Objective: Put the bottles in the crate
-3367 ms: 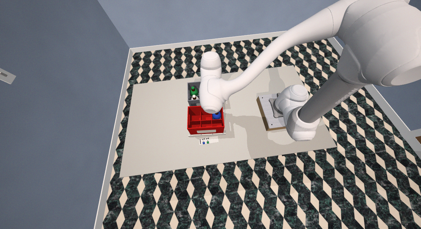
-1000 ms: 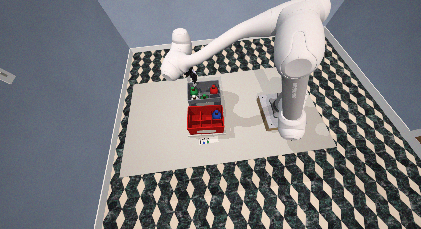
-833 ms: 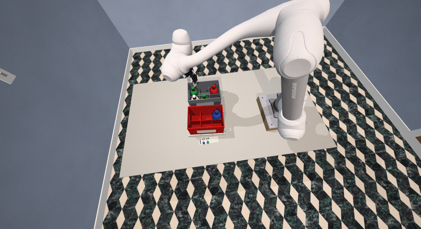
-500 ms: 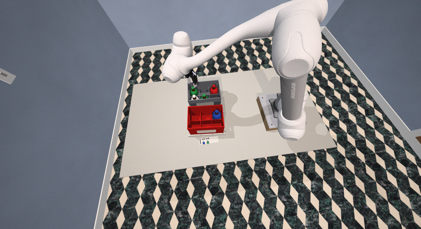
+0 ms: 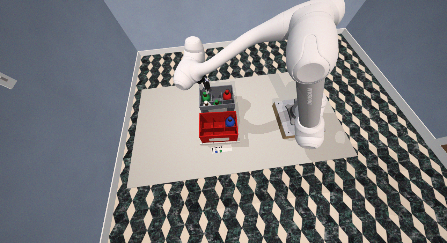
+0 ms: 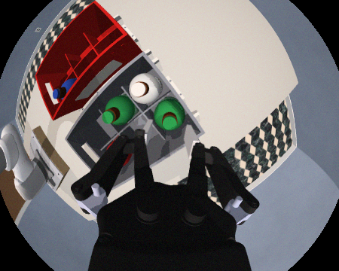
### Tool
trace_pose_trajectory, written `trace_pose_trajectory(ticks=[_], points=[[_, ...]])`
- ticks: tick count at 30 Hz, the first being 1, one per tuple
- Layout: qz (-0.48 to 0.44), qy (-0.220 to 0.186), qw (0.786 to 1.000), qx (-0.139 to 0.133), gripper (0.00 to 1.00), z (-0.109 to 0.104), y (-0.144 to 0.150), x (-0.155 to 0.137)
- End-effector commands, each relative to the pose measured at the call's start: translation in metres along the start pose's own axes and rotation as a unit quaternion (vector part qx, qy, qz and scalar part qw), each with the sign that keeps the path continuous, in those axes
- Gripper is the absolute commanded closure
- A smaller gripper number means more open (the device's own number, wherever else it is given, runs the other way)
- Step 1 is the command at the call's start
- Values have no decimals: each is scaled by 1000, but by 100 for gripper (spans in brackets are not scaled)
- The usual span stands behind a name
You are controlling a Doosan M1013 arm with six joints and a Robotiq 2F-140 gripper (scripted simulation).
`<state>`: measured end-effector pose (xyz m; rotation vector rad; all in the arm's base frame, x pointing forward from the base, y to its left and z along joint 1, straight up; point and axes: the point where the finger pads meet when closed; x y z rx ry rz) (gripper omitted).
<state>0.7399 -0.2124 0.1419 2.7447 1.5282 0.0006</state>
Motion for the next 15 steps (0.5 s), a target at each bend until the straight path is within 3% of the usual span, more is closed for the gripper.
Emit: trace_pose_trajectory(ticks=[1,15], points=[[0,0,1000,0,62,5,0,0],[0,0,1000,0,62,21,0,0]])
Point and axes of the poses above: the point where the finger pads meet when closed, its own z axis out along the fingers, its own y axis across the jaws, x = y × z, and after that the axes turned 12 degrees about -z, right-handed
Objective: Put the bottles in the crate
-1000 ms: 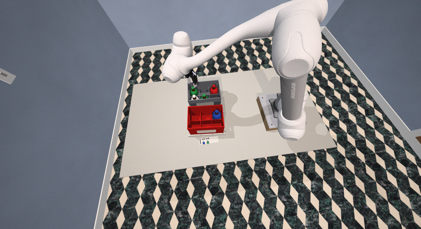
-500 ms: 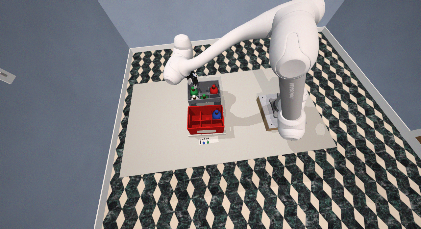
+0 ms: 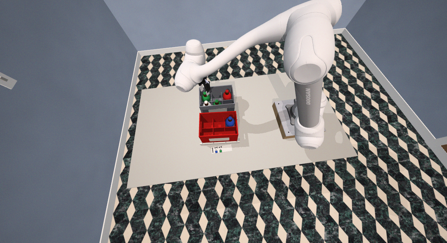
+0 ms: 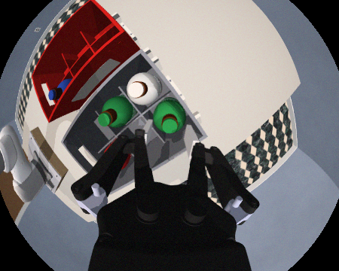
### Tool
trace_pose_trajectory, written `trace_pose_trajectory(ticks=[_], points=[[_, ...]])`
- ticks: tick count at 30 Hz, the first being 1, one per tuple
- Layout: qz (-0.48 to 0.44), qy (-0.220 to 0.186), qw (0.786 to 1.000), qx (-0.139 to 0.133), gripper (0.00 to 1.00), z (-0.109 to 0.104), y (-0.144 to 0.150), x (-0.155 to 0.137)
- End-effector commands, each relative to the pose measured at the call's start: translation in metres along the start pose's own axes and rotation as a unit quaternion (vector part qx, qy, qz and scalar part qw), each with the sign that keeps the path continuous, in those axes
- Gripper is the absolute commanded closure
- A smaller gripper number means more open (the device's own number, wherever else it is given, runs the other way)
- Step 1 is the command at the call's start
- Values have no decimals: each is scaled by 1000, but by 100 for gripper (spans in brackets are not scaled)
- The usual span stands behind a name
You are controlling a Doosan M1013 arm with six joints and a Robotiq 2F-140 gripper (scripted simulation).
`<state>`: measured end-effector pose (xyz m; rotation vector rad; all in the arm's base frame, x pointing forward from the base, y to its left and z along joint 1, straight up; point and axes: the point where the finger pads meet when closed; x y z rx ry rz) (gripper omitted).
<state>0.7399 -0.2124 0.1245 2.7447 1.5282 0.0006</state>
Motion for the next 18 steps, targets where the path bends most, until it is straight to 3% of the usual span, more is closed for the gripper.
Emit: trace_pose_trajectory(ticks=[1,18], points=[[0,0,1000,0,62,4,0,0],[0,0,1000,0,62,24,0,0]])
Point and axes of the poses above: the point where the finger pads meet when closed, its own z axis out along the fingers, its own y axis across the jaws, x = y × z, and after that the axes turned 12 degrees about -z, right-handed
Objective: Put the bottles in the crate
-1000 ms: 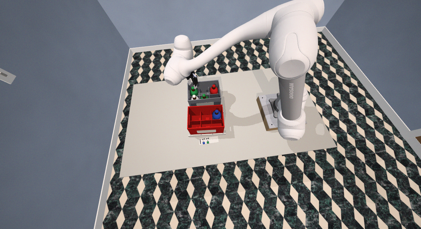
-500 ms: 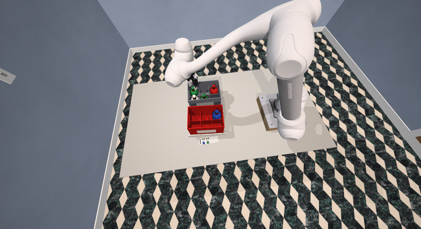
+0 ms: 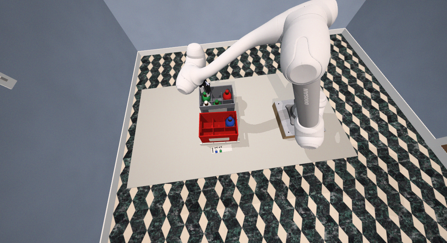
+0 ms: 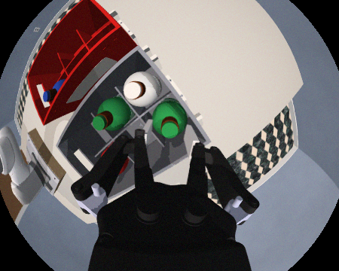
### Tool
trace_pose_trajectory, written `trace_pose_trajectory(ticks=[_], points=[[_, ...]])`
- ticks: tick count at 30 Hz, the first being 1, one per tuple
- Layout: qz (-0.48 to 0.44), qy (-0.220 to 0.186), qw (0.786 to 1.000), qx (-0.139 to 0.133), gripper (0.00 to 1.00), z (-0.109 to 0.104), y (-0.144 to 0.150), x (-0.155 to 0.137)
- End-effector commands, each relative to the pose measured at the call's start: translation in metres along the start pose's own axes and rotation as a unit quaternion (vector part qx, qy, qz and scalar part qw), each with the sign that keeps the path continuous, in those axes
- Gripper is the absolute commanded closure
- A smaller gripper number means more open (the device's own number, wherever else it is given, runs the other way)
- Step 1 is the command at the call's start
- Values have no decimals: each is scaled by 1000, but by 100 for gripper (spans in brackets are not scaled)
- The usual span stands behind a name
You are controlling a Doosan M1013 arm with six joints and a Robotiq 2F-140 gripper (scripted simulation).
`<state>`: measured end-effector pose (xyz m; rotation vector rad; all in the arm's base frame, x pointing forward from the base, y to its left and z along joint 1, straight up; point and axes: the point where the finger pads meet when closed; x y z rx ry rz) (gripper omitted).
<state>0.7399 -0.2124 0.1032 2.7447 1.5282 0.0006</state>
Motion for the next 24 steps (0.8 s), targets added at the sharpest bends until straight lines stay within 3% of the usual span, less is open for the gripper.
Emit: trace_pose_trajectory(ticks=[1,15,16,24], points=[[0,0,1000,0,62,4,0,0],[0,0,1000,0,62,6,0,0],[0,0,1000,0,100,4,0,0],[0,0,1000,0,100,4,0,0]])
Point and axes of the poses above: the point where the finger pads meet when closed, its own z axis out along the fingers, its own y axis across the jaws, x = y × z, and after that the axes turned 12 degrees about -z, right-handed
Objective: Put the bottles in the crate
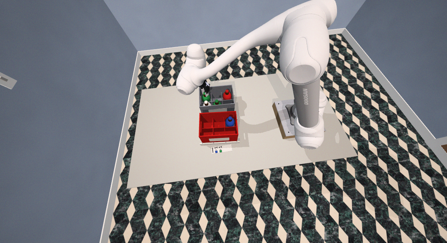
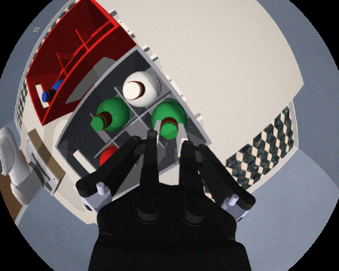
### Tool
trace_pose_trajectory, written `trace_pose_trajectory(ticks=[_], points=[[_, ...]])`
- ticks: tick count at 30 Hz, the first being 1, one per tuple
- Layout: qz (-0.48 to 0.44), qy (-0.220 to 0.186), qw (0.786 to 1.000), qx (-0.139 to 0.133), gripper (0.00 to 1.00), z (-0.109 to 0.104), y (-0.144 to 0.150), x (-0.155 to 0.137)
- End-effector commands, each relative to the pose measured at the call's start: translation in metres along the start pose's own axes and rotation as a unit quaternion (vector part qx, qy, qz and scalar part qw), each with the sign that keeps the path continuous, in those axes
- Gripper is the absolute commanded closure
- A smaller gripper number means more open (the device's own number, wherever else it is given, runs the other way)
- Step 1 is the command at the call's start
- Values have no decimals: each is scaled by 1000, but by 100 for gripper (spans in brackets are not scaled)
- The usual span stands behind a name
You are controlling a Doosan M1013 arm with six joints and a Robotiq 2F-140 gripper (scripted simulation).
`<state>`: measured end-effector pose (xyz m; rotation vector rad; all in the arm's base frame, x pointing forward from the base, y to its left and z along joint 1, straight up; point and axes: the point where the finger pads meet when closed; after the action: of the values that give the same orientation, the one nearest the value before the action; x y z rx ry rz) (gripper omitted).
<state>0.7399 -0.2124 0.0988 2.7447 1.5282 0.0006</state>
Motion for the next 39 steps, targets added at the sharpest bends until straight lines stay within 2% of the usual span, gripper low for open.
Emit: trace_pose_trajectory(ticks=[1,33,39], points=[[0,0,1000,0,100,0,0,0],[0,0,1000,0,100,0,0,0],[0,0,1000,0,100,-7,0,0]])
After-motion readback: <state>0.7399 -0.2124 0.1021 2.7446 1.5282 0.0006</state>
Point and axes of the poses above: the point where the finger pads meet when closed, its own z axis out along the fingers, its own y axis across the jaws, x = y × z, and after that the axes turned 12 degrees about -z, right-handed
